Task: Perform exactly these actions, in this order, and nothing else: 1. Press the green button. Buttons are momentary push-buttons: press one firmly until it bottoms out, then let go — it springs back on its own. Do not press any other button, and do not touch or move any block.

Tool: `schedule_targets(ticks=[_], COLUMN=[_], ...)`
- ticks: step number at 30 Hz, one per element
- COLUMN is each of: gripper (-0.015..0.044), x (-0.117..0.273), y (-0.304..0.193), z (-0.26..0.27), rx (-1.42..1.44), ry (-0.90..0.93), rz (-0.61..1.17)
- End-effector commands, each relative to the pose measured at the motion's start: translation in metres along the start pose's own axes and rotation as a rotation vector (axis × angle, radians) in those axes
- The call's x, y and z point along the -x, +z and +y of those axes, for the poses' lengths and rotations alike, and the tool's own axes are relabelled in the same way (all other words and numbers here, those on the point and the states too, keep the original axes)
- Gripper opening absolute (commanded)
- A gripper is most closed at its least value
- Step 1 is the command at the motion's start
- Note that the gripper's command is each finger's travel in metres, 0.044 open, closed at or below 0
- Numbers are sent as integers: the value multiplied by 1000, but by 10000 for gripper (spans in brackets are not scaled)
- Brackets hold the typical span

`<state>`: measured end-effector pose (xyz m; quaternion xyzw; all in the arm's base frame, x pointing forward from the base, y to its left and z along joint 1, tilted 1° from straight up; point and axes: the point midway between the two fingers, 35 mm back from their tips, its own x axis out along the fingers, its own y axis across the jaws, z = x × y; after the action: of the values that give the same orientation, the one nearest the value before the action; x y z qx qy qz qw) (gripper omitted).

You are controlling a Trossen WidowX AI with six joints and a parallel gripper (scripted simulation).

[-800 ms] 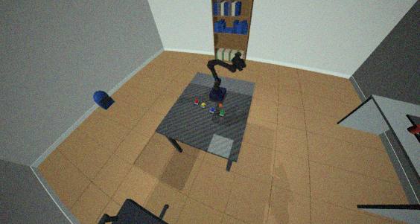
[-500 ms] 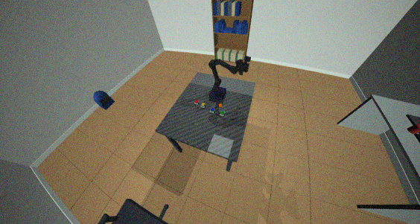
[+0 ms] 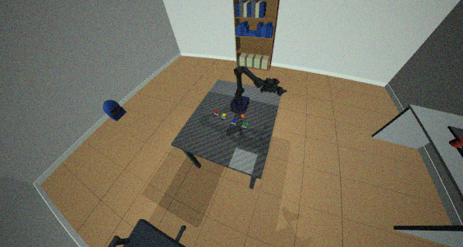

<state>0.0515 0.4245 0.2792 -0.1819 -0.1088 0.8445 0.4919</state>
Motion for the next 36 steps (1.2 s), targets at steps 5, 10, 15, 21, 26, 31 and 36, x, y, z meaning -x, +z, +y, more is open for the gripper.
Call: schedule_targets(ticks=[5, 10, 15, 21, 26, 31, 36], gripper=[400, 400, 400, 400, 400, 400, 348], x=[61, 115, 178, 257, 307, 307, 305], y=[-113, -171, -217, -252, -262, -262, -271], z=[-61, -73, -67, -40, -15, -15, -12], rx=[-654, -1012, -1353, -1728, -1937, -1937, -1937], ry=[-315, -530, -770, -1086, -1300, -1300, -1300], rz=[390, 582, 760, 967, 1102, 1102, 1102])
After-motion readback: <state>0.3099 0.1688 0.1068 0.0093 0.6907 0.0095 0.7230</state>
